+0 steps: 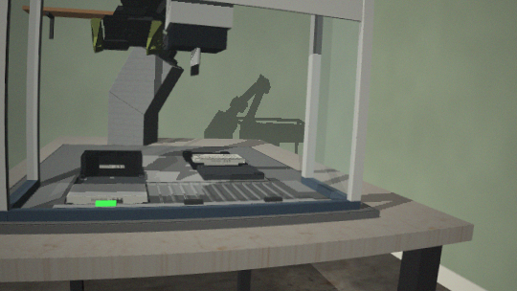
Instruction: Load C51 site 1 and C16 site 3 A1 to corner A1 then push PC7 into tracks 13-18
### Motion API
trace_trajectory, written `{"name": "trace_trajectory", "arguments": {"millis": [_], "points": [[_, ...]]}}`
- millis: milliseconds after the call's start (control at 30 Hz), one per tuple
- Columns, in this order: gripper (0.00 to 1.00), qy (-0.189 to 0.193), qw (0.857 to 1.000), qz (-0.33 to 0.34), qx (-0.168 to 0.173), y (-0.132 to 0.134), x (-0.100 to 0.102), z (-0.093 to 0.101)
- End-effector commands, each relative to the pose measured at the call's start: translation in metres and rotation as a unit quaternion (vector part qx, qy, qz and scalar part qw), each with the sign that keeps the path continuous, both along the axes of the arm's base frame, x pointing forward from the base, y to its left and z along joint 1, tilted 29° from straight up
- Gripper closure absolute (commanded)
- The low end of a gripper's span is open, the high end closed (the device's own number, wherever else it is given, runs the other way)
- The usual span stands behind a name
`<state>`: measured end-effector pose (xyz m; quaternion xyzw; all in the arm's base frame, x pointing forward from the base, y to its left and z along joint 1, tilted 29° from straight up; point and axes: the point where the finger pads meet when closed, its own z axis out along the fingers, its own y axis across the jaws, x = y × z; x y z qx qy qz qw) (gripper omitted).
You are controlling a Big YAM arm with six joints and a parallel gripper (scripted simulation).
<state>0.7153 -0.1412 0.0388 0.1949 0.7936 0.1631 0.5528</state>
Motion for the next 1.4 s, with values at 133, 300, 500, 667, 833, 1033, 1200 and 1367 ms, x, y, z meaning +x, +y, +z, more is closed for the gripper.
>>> {"name": "trace_trajectory", "arguments": {"millis": [133,300,500,667,833,1033,1200,1367], "points": [[0.00,-0.017,1.000,0.000,0.000,0.001,0.039,0.026],[0.00,-0.026,1.000,0.000,-0.002,0.001,0.059,0.046],[0.00,-0.025,1.000,-0.007,-0.006,-0.011,0.051,0.041],[0.00,-0.025,1.000,-0.007,-0.006,-0.011,0.051,0.041],[0.00,-0.025,1.000,-0.007,-0.006,-0.011,0.051,0.041],[0.00,-0.025,1.000,-0.007,-0.006,-0.011,0.051,0.041],[0.00,-0.025,1.000,-0.007,-0.006,-0.011,0.051,0.041],[0.00,-0.025,1.000,-0.007,-0.006,-0.011,0.051,0.041]]}}
